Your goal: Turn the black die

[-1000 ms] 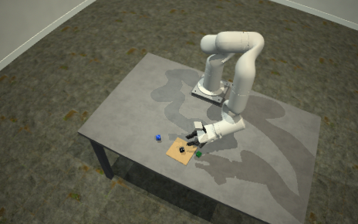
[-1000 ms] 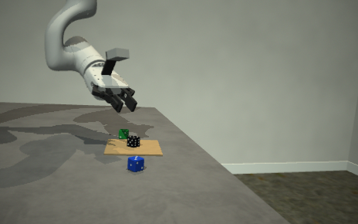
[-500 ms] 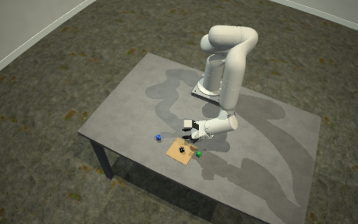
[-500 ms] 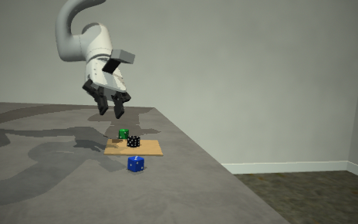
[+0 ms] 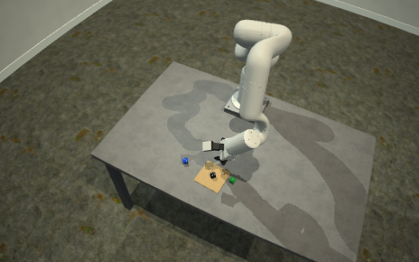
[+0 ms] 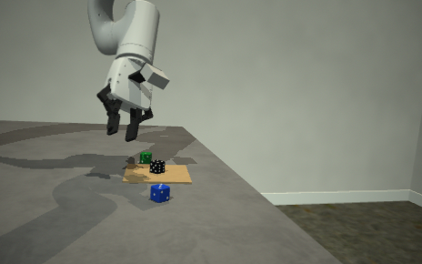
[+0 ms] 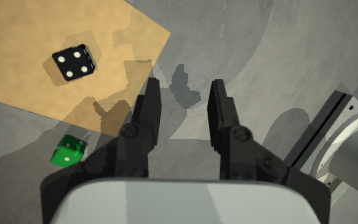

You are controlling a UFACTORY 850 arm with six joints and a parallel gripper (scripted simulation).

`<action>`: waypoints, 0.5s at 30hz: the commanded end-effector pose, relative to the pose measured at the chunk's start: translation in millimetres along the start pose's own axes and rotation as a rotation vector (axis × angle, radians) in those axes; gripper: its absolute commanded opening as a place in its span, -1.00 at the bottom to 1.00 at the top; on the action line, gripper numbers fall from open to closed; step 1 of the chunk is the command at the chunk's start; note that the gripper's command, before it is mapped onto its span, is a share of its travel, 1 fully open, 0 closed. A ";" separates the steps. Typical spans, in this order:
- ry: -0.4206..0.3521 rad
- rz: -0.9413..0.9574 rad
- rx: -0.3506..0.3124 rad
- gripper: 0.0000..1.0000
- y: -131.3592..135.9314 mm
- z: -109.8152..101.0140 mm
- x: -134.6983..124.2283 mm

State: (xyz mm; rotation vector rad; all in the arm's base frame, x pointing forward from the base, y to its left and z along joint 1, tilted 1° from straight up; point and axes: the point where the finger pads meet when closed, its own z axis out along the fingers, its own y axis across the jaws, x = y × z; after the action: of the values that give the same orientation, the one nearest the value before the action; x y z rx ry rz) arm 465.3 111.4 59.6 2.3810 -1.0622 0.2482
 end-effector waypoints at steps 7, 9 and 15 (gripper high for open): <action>-0.307 -0.046 0.204 -0.17 -31.9 -26.5 21.4; -0.337 -0.047 0.264 -0.17 -40.1 -33.6 31.6; -0.363 -0.045 0.349 -0.17 -51.1 -43.7 49.0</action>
State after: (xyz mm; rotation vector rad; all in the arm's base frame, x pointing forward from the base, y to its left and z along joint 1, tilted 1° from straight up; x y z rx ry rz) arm 529.6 129.8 91.1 2.7764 -1.1959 0.0343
